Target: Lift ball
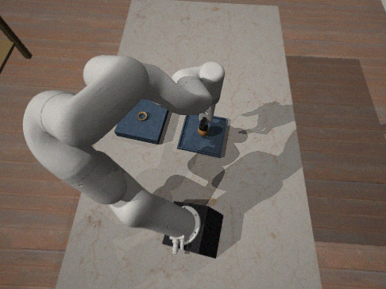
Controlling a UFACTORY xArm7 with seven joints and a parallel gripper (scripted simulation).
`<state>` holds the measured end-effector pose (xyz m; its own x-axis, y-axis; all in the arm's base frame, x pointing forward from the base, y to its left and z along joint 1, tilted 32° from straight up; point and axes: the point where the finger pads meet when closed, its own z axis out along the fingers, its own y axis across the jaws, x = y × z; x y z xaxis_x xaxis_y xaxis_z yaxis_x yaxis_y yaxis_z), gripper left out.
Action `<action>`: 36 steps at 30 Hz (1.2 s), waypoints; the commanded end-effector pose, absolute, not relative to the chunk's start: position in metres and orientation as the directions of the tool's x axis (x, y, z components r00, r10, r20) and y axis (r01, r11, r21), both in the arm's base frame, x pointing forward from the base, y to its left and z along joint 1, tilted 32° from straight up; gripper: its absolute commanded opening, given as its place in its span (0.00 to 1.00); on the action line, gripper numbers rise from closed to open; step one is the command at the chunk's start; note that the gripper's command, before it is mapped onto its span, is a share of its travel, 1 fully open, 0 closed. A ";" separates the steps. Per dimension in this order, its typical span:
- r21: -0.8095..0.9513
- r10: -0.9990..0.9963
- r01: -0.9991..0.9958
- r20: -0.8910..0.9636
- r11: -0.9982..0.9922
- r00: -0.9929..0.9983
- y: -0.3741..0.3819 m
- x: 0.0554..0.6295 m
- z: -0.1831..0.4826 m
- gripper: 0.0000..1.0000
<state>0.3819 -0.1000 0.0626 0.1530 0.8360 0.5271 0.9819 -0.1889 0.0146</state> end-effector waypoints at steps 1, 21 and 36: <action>0.016 0.836 0.982 0.528 -0.191 0.153 -0.086 0.386 0.041 1.00; 0.014 0.836 0.981 0.526 -0.192 0.156 -0.048 0.392 -0.020 0.00; 0.014 0.836 0.981 0.526 -0.192 0.156 -0.069 0.388 0.014 0.00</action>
